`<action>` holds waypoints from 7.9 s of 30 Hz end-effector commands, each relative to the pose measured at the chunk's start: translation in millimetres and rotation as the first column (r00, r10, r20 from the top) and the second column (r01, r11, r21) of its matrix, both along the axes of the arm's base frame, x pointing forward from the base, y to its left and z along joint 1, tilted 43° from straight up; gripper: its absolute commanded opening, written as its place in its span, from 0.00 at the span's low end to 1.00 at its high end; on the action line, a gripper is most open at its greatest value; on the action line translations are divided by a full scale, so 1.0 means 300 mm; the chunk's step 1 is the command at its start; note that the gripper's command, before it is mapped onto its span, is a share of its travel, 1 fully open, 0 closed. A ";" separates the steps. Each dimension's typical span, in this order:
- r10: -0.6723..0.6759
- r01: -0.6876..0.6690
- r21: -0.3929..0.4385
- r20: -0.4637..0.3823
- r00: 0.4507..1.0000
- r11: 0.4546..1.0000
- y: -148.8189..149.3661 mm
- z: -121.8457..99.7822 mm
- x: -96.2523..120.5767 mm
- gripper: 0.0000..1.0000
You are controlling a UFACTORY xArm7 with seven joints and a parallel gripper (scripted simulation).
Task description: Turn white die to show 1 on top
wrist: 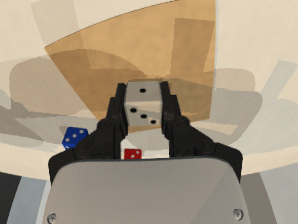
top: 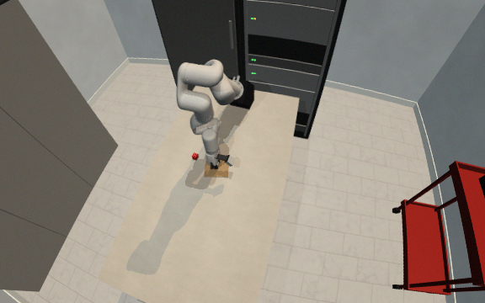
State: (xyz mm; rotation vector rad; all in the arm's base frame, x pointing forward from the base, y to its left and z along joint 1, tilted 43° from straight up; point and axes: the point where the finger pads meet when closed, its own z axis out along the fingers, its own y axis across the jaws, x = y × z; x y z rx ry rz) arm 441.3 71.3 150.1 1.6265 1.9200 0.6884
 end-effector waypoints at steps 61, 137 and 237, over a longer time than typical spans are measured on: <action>0.000 0.000 0.000 0.001 1.000 1.000 0.002 -0.008 0.011 0.27; 0.000 0.000 0.000 0.001 1.000 1.000 0.002 -0.008 0.011 0.35; 0.000 0.000 0.000 0.001 1.000 1.000 -0.011 0.210 -0.193 1.00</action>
